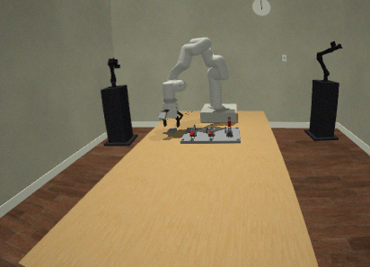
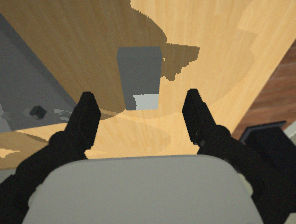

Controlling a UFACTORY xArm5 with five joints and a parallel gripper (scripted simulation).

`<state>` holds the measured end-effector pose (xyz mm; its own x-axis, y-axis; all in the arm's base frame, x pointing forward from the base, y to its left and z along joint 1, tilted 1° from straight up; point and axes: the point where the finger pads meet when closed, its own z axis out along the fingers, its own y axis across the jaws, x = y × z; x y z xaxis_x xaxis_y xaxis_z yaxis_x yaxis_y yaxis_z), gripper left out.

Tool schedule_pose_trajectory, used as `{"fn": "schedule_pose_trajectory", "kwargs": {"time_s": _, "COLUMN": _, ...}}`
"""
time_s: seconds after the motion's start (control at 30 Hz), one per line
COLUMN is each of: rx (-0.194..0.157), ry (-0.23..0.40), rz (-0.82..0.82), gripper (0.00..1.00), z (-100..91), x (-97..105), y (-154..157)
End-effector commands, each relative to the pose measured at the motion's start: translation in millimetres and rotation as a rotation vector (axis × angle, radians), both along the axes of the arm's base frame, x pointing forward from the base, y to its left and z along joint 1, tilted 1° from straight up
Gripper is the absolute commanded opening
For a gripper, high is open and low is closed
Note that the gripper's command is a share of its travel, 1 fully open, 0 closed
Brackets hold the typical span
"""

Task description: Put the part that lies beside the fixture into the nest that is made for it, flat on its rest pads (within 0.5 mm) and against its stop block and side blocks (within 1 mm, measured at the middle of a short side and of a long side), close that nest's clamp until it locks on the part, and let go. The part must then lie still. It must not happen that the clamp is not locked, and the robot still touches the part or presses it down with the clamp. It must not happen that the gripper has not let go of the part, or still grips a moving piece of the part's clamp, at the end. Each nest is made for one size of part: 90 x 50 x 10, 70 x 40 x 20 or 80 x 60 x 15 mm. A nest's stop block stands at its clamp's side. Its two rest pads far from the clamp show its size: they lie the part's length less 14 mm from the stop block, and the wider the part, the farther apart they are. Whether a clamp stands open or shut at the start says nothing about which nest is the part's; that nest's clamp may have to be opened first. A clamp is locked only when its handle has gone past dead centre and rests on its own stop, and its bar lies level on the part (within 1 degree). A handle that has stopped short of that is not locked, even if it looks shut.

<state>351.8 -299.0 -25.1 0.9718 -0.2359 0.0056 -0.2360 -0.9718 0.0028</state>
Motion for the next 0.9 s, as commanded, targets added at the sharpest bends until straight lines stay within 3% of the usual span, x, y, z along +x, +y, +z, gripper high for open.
{"fn": "schedule_pose_trajectory", "kwargs": {"time_s": 0.0, "rx": -0.002, "ry": -0.003, "rz": 0.0, "gripper": 1.0, "z": 1.2, "x": 1.0, "y": -0.9}}
{"fn": "schedule_pose_trajectory", "kwargs": {"time_s": 0.37, "rx": -0.002, "ry": -0.003, "rz": 0.0, "gripper": 1.0, "z": -1.4, "x": 1.1, "y": -0.9}}
{"fn": "schedule_pose_trajectory", "kwargs": {"time_s": 0.87, "rx": -0.002, "ry": -0.003, "rz": 0.0, "gripper": 1.0, "z": -24.2, "x": 1.6, "y": -0.9}}
